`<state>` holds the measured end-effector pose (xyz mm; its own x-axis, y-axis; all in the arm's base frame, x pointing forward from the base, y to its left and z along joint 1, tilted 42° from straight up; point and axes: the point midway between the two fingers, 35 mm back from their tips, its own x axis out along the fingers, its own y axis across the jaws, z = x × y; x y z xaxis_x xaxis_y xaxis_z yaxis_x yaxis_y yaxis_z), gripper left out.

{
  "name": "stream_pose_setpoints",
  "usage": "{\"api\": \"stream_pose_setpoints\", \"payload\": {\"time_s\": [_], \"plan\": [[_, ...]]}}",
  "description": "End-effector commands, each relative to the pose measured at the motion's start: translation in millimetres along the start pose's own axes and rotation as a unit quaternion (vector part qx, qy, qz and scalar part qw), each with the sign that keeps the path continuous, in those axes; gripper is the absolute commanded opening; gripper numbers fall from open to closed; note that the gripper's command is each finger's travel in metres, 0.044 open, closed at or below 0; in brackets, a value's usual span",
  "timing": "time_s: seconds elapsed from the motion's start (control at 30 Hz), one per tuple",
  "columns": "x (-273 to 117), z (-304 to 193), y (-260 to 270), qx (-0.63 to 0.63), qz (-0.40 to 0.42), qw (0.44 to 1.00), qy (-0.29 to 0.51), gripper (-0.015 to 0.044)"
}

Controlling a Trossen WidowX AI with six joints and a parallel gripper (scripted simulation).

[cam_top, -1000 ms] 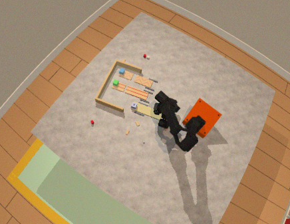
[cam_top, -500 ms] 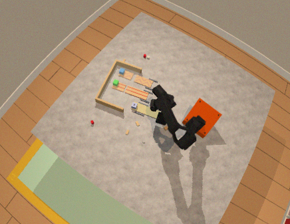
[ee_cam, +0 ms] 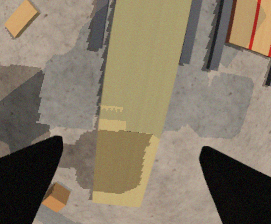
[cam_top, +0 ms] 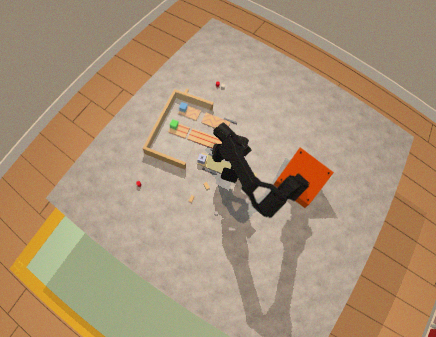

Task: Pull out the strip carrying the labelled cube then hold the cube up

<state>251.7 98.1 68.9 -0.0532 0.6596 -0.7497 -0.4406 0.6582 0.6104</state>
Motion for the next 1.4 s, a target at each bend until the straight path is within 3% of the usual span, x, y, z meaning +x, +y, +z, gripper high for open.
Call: {"api": "stream_pose_setpoints", "payload": {"time_s": [0.0,1.07,1.3,1.37], "plan": [[-2,15,-1,0.001,0.001,1.000,-0.001,0.0440],[-18,132,-2,-0.001,0.001,1.000,-0.004,0.0440],[-10,132,-2,-0.001,0.001,1.000,-0.004,0.0256],[-7,133,-2,-0.001,0.001,1.000,-0.004,0.0250]]}}
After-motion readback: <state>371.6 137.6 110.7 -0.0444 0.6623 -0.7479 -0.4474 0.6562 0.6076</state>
